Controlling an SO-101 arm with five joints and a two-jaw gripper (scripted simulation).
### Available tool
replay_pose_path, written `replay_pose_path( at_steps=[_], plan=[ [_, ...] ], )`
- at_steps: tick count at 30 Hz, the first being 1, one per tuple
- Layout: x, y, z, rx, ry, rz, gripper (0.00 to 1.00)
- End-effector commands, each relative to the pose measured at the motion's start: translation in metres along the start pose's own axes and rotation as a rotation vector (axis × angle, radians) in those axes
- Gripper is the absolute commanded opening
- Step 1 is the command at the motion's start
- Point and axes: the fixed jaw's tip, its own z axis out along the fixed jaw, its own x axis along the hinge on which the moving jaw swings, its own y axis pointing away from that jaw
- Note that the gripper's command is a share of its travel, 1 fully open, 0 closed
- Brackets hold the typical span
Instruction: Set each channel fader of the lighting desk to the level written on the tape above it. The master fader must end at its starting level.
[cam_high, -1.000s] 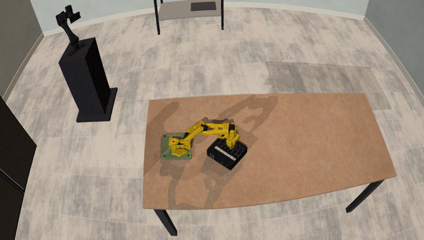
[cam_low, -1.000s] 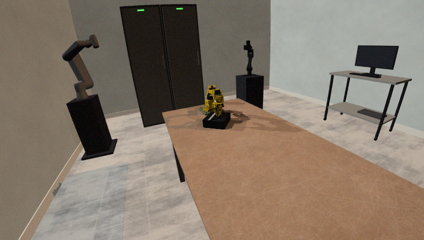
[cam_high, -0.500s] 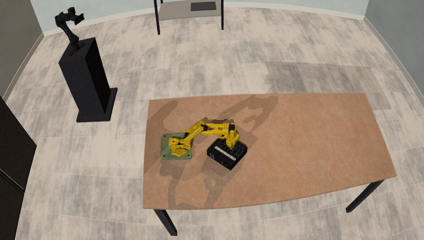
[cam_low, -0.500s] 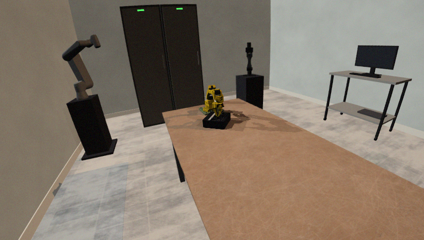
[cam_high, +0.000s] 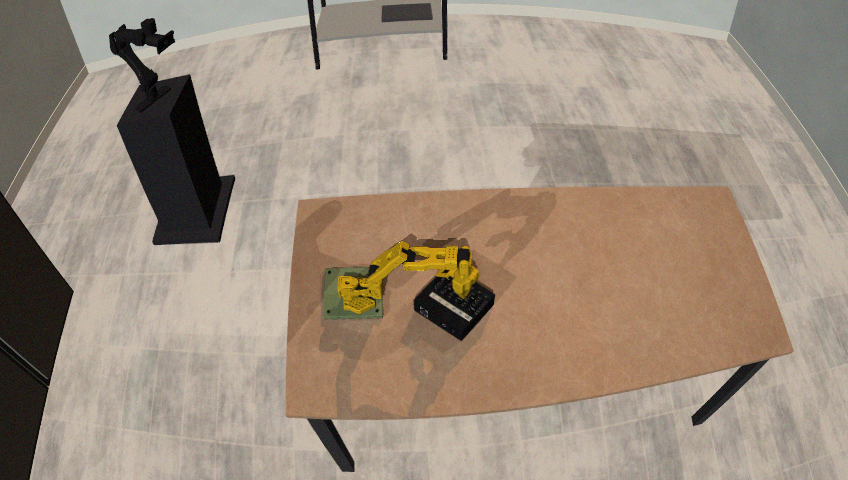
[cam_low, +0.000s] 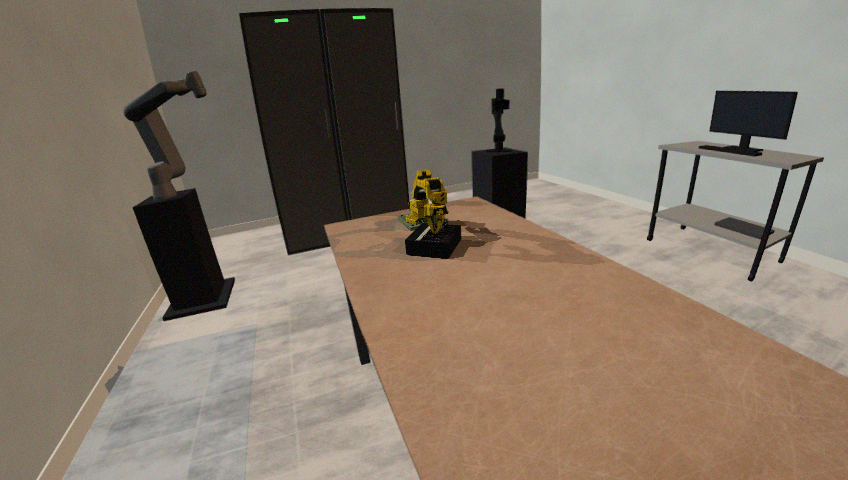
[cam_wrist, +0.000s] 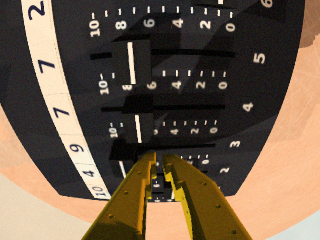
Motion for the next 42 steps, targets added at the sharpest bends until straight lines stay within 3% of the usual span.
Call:
replay_pose_path(
  at_steps=[1,42],
  plan=[
    [-0.0001,-0.0020,0.0000,0.003,0.002,0.009,0.00],
    [-0.0033,-0.0080,0.0028,0.002,-0.004,0.009,0.00]
  ],
)
